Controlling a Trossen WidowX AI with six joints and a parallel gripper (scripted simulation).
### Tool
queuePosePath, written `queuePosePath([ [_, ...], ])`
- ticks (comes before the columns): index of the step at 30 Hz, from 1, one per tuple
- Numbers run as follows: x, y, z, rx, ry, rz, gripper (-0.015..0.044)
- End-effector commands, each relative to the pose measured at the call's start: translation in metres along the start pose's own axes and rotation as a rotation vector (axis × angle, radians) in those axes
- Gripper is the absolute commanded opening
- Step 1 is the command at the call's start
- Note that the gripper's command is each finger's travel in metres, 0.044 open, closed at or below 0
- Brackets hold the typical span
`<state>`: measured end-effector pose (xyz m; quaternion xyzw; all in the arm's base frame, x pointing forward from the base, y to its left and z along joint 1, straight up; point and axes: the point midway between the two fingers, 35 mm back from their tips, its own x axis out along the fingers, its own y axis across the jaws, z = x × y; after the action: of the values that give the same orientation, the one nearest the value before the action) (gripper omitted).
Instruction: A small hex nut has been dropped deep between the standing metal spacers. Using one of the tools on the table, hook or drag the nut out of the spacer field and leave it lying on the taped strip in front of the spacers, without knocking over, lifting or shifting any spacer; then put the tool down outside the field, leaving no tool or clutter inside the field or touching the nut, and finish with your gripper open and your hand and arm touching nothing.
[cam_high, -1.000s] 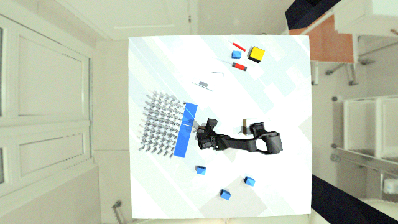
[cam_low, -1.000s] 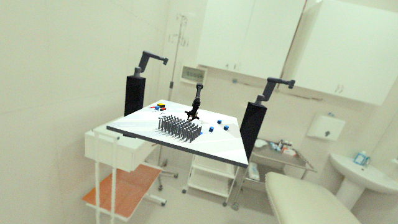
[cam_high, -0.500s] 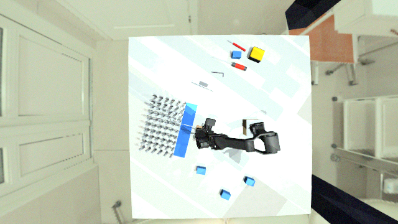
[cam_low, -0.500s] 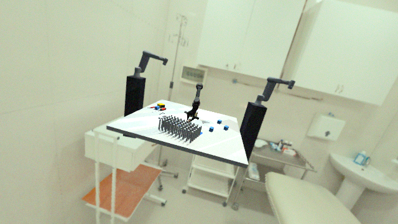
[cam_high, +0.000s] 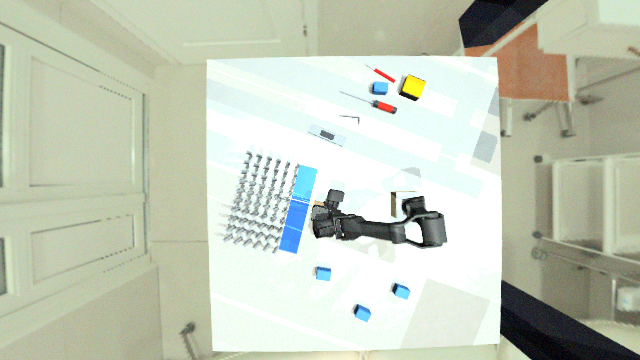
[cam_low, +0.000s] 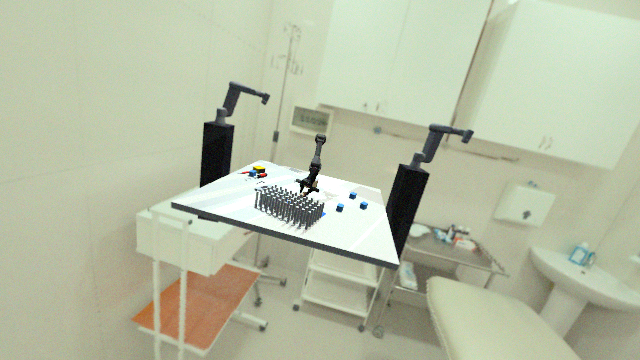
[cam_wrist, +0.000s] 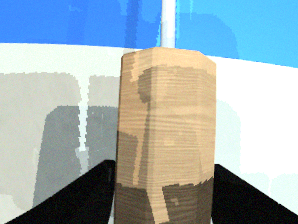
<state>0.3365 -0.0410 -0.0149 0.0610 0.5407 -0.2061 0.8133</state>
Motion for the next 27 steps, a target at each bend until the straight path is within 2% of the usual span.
queuePosePath([
  [1, 0.000, 0.001, 0.007, 0.001, -0.010, 0.005, 0.0000],
  [27, 0.006, 0.001, 0.023, 0.001, -0.012, 0.005, 0.0000],
])
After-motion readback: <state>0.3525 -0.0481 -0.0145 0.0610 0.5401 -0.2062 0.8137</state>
